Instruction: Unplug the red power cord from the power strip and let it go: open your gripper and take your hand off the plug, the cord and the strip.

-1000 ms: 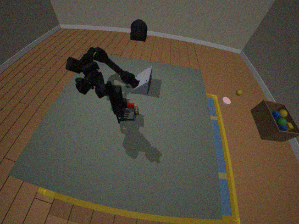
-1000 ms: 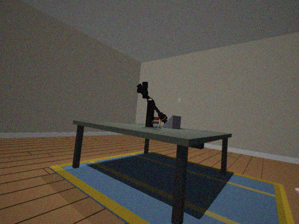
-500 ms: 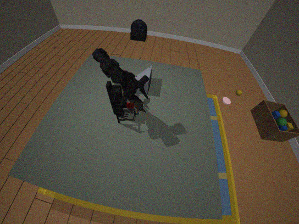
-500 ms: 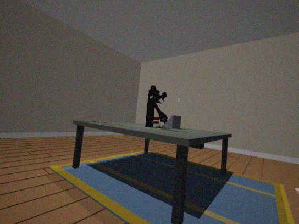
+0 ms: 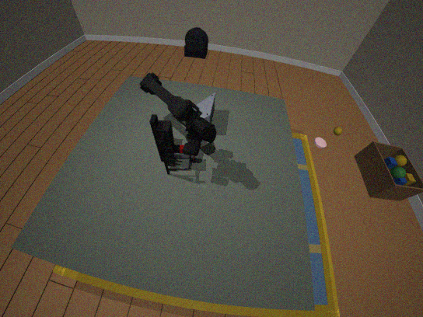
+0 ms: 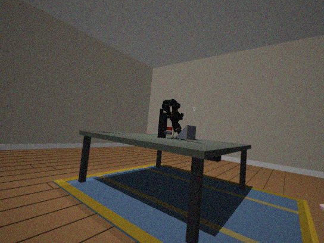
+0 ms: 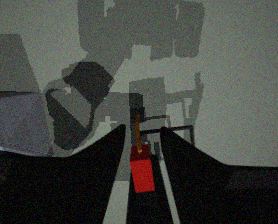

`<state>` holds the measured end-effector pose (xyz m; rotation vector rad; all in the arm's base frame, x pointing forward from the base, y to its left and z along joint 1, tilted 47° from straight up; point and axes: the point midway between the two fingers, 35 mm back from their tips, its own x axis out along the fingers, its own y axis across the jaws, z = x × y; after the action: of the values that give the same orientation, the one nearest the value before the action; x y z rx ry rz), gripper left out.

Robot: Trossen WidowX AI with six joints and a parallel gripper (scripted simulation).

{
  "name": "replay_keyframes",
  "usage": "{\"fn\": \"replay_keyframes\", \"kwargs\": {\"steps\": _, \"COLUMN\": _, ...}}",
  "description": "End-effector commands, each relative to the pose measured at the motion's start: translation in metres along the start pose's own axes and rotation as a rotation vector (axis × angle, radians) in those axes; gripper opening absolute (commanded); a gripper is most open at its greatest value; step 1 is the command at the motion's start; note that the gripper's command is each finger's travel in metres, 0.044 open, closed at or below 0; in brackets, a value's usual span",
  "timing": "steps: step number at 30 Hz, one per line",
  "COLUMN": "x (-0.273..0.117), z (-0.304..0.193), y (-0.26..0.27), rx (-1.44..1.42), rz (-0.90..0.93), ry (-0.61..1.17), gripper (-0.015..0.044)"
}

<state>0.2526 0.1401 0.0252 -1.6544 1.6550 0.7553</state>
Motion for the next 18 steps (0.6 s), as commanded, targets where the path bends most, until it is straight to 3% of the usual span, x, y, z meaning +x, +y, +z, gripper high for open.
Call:
{"fn": "replay_keyframes", "kwargs": {"steps": 1, "x": 0.0124, "z": -0.0138, "y": 0.006, "rx": -0.201, "rz": 0.015, "ry": 0.146, "gripper": 0.016}}
{"fn": "replay_keyframes", "kwargs": {"steps": 18, "x": 0.0111, "z": -0.0215, "y": 0.0038, "rx": -0.202, "rz": 0.015, "ry": 0.146, "gripper": 0.016}}
